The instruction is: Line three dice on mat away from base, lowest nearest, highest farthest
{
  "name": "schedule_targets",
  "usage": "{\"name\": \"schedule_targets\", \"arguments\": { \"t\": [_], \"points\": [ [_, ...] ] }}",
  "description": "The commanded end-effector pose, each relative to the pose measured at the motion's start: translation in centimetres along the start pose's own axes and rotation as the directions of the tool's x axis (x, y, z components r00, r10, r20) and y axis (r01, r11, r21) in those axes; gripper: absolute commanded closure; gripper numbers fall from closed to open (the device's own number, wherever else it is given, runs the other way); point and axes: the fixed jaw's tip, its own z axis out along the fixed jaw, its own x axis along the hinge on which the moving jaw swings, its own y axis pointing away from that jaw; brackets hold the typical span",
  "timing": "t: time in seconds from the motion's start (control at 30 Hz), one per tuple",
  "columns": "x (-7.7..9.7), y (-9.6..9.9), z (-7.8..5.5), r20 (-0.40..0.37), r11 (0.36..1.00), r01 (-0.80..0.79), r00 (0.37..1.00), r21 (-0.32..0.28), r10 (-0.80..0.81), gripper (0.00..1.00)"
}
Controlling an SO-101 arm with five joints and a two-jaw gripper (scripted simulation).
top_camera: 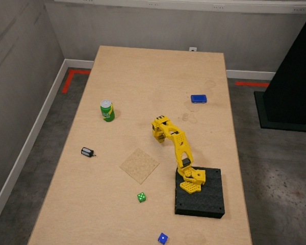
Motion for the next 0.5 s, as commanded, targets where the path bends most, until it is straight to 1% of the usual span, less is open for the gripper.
{"name": "schedule_targets", "arguments": {
  "t": [0.0,0.13,0.2,0.33,0.4,0.47],
  "points": [
    [-0.2,3.1,0.0,-0.008,0.992,0.124,0.992,0.001,-0.124,1.00],
    [0.5,7.6,0.2,-0.007,0.957,0.290,0.957,0.002,-0.290,1.00],
    [0.5,7.6,0.2,-0.007,0.957,0.290,0.957,0.002,-0.290,1.00],
    [2.3,11.8,0.4,-0.006,0.895,0.446,0.895,0.004,-0.446,1.00],
    [3.3,13.5,0.5,-0.005,0.861,0.508,0.861,0.004,-0.508,1.00],
    [4.3,14.6,0.6,-0.005,0.833,0.554,0.833,0.005,-0.554,1.00]
  ]
}}
